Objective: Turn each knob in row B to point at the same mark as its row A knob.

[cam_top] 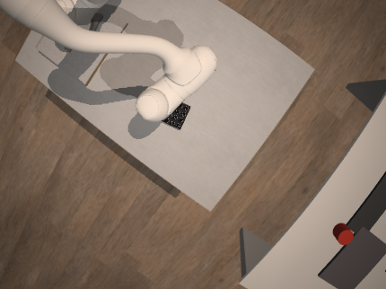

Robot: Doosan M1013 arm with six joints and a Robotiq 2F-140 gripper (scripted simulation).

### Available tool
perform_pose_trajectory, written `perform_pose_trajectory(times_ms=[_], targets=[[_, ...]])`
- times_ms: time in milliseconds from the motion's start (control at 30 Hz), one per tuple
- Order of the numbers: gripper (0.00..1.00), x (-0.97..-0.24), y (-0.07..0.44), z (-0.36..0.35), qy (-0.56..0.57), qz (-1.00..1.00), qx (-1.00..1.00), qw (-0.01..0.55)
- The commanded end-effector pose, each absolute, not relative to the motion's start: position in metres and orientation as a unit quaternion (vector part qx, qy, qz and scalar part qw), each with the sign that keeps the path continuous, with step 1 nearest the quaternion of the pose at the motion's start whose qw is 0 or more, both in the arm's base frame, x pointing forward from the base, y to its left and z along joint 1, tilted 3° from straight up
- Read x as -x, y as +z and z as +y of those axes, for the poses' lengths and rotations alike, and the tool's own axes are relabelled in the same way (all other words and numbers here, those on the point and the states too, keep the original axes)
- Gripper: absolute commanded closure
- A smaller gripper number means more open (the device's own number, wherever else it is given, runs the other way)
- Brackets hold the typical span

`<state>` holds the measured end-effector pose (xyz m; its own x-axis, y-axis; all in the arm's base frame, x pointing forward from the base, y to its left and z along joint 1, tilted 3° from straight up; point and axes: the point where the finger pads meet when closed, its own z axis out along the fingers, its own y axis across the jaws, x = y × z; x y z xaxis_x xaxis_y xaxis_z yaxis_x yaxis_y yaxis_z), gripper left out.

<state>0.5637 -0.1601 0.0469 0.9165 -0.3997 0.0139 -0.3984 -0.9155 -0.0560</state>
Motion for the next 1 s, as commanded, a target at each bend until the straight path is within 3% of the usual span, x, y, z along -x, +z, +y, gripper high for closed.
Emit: perform_pose_trajectory(times_ms=[0, 967], targets=[[0.95, -0.5638, 0.0470, -0.1601, -0.011, 0.242, 0.970, 0.026], [0.95, -0.5638, 0.0470, -0.1601, -0.002, 0.542, 0.840, 0.028]])
